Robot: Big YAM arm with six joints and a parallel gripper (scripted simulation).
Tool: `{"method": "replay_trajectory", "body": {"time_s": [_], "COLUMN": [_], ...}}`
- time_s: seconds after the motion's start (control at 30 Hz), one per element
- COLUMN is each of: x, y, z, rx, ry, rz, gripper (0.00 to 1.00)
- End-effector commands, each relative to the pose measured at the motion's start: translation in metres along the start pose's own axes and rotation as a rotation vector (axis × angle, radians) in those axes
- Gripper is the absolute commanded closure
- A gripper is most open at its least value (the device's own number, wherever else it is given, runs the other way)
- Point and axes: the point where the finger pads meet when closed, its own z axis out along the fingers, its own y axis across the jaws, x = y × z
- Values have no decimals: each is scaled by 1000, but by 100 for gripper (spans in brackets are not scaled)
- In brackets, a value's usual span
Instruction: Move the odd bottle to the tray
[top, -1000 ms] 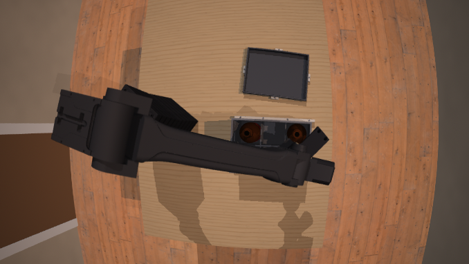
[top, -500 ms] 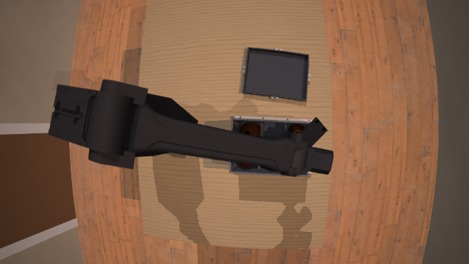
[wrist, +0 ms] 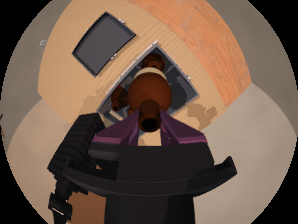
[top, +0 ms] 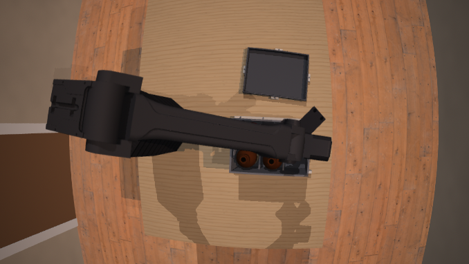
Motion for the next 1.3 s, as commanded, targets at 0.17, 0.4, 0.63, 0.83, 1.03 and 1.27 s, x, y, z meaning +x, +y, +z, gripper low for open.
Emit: {"method": "replay_trajectory", "body": {"time_s": [0.17, 0.4, 0.63, 0.83, 1.03, 1.27], "x": [-25, -31, -39, -44, -51, -60], "y": [13, 23, 38, 46, 59, 74], "z": [-17, -17, -17, -16, -16, -16], "rx": [43, 42, 41, 41, 39, 39], "ry": [-34, -35, -35, -36, -37, -37], "rz": [1, 1, 1, 1, 1, 1], "gripper": [100, 100, 100, 100, 100, 100]}}
